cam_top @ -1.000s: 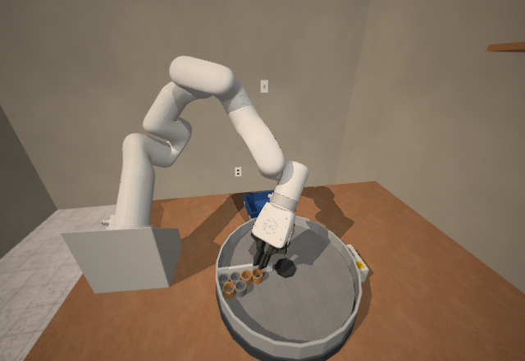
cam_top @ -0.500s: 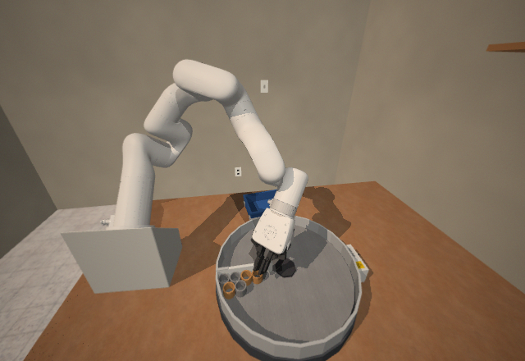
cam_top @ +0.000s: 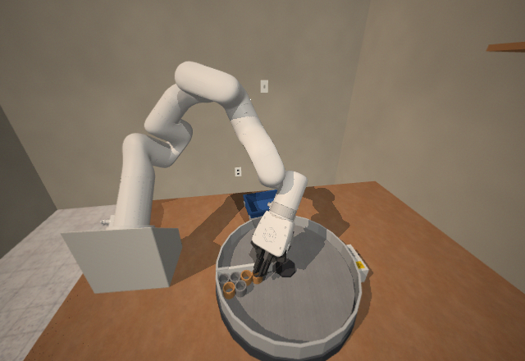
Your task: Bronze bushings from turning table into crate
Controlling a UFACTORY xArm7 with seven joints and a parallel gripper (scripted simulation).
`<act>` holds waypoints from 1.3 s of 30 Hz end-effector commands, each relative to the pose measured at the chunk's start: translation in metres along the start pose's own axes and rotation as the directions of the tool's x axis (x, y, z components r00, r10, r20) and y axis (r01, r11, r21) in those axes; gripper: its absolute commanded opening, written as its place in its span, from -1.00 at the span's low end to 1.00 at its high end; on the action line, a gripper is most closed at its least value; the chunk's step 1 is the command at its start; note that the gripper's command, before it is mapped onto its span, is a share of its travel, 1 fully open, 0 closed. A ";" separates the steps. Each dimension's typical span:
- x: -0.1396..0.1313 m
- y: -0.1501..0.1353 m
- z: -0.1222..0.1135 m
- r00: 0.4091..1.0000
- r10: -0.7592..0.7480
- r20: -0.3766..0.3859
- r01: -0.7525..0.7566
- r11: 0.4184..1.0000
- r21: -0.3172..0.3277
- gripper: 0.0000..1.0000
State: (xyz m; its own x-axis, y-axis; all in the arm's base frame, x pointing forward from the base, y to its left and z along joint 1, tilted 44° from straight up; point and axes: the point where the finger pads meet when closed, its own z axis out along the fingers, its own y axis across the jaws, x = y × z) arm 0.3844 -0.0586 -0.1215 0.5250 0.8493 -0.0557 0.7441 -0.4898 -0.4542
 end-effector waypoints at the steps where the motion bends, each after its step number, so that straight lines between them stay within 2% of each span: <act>1: 0.001 0.002 0.001 1.000 0.004 -0.001 -0.004 1.000 -0.004 -0.79; 39: 0.010 0.002 0.011 1.000 0.004 -0.001 -0.004 1.000 -0.004 -0.79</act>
State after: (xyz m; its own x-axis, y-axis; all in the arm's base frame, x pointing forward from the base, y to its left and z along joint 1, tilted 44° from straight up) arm 0.3852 -0.0474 -0.1336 0.5257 0.8489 -0.0559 0.7441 -0.4907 -0.4533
